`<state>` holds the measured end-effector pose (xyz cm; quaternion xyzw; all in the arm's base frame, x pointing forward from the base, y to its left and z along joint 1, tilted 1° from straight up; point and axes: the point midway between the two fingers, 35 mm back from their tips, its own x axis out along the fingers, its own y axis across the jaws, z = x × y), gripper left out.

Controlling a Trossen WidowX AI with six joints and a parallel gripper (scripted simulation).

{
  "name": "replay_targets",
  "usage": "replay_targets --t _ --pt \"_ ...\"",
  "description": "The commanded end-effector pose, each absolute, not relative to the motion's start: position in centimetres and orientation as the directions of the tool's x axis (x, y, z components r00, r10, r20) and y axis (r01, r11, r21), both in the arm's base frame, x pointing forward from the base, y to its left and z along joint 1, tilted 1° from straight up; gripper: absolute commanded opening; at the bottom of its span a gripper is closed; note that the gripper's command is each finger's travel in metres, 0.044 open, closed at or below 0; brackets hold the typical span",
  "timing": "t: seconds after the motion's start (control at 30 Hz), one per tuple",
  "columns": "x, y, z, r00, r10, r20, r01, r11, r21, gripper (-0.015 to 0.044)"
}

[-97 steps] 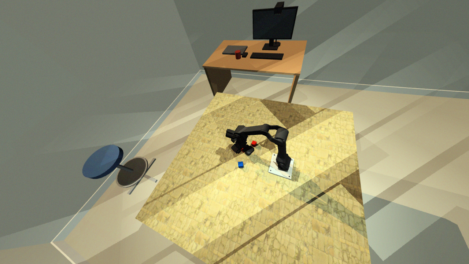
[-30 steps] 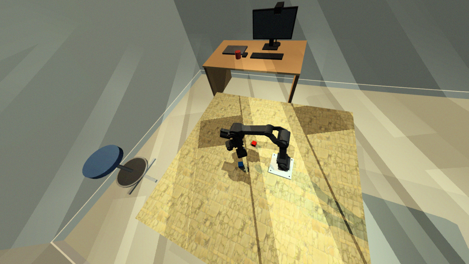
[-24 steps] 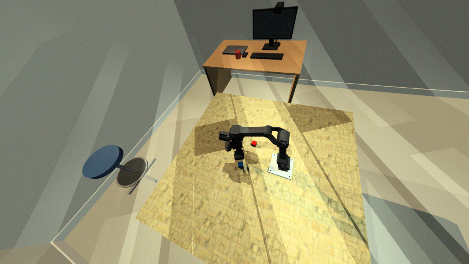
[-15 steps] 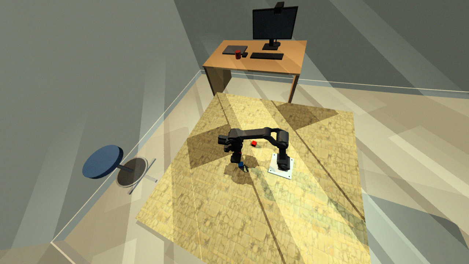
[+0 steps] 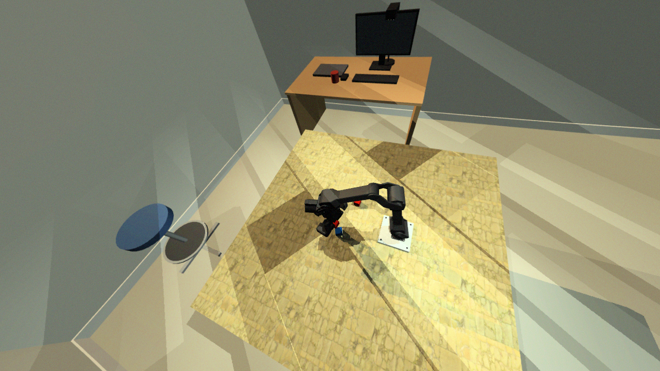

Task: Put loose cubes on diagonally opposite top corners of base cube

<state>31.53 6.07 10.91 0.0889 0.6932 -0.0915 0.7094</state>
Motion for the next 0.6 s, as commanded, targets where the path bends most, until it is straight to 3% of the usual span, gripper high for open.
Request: replay_targets --t 0.0,0.57 --pt "31.32 6.77 10.45 0.016 -0.002 -1.0 0.335 0.942 0.004 0.0105" --pt "31.36 6.77 9.77 0.016 -0.002 -1.0 0.341 0.94 0.004 0.0105"
